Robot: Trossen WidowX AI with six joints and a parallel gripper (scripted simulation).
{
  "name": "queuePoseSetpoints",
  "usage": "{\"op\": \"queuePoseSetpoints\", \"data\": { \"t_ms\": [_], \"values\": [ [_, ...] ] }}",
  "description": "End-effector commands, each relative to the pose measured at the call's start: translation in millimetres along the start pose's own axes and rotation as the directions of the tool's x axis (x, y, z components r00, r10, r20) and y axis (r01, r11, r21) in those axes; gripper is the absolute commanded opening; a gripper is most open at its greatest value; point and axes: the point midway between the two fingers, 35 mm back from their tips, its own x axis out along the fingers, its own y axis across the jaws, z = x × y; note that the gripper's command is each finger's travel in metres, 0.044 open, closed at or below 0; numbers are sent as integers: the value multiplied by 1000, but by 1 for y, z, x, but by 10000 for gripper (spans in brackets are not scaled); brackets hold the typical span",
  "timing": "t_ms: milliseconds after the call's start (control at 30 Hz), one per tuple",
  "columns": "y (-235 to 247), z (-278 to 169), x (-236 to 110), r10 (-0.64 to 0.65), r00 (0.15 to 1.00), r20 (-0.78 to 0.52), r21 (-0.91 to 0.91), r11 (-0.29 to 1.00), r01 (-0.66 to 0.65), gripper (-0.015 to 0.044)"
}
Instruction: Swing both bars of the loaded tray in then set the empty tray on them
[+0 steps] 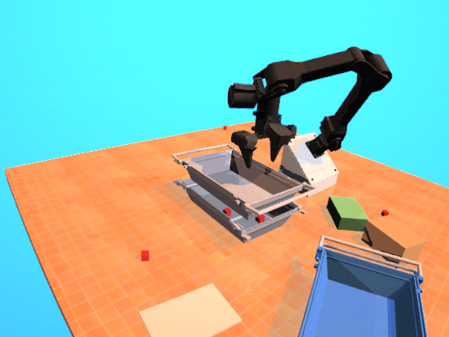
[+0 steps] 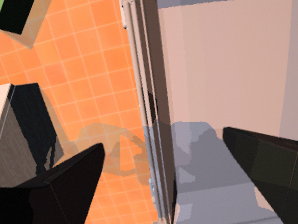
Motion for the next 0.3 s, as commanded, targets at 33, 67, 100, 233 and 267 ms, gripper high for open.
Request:
{"op": "queuePoseSetpoints", "data": {
  "t_ms": [33,67,100,233,267],
  "values": [
    [0,1,-37,-8,1000,-8,-10,1000,8,440],
    [1,1,-44,-8,1000,-8,-10,1000,8,440],
    [2,2,-51,-7,1000,-7,-10,1000,7,440],
    [4,2,-61,-7,1000,-6,-9,1000,6,440],
    [4,2,-61,-7,1000,-6,-9,1000,6,440]
  ]
}}
